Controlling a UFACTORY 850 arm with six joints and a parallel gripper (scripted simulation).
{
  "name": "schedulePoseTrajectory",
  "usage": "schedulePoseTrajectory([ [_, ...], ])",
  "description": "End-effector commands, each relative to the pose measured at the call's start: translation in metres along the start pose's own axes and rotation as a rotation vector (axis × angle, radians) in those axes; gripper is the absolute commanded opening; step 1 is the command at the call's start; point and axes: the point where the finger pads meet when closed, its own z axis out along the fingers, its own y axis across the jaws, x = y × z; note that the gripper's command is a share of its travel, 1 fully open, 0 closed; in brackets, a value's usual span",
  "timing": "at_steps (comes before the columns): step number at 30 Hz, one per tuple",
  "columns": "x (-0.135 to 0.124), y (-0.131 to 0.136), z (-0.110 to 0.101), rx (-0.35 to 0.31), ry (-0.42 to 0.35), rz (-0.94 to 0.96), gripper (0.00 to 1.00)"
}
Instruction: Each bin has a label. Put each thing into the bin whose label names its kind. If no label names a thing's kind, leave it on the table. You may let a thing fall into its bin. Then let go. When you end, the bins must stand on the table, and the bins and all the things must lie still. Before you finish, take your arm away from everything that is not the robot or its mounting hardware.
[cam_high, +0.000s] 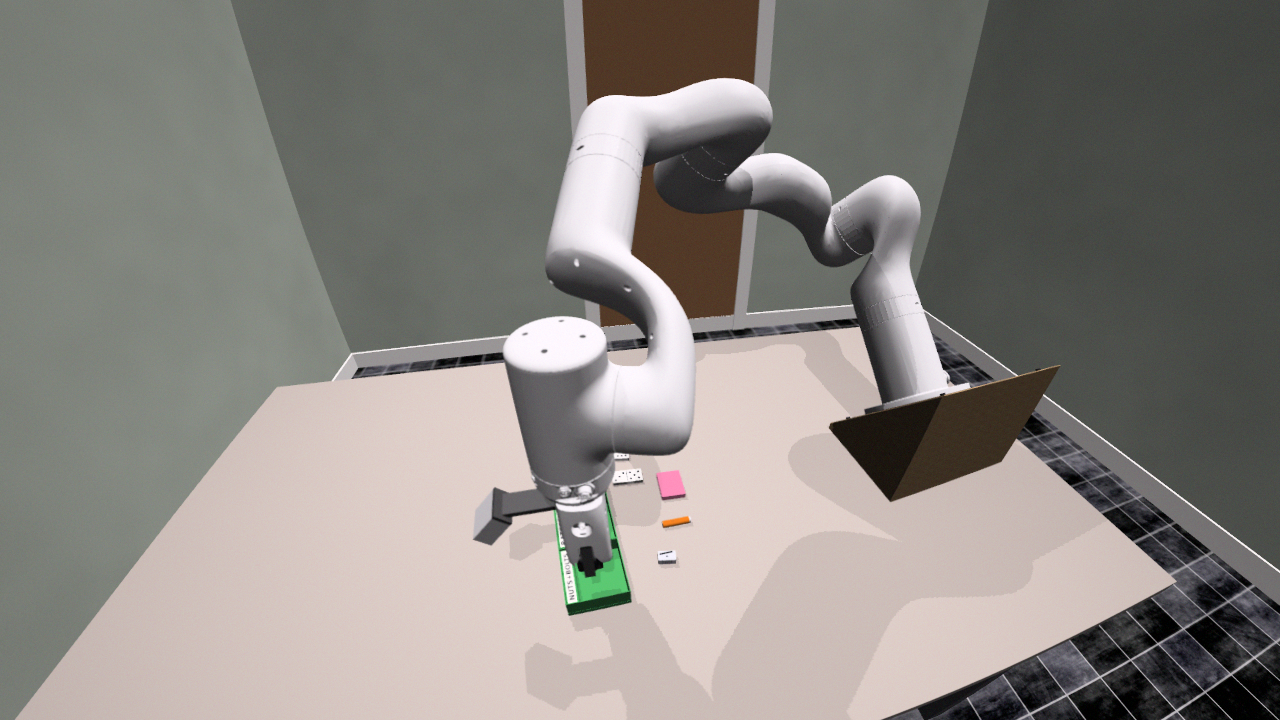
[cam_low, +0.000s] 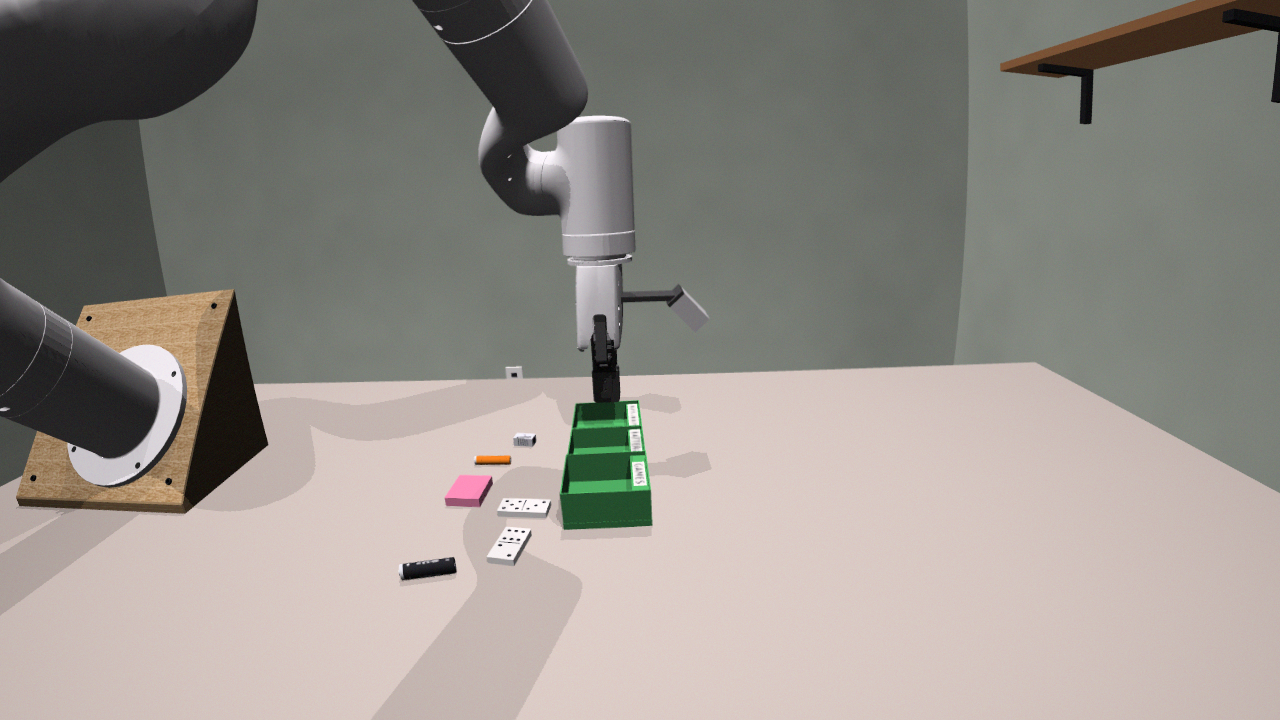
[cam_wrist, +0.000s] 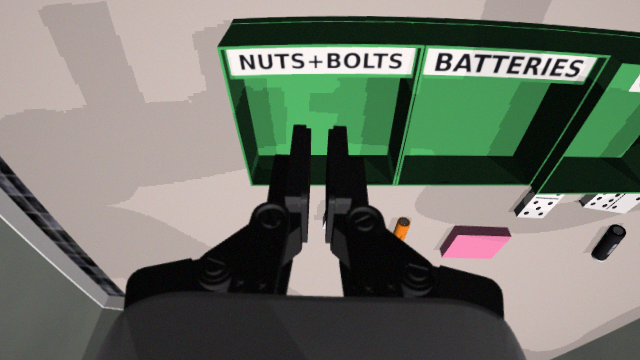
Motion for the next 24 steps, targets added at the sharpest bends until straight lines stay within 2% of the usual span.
schedulePoseTrajectory([
  [1,0.001,0.0,0.009,0.001,0.002,0.001,0.07],
  [13,0.001,0.0,0.035,0.001,0.002,0.001,0.07],
  [24,0.001,0.0,0.035,0.001,0.002,0.001,0.07],
])
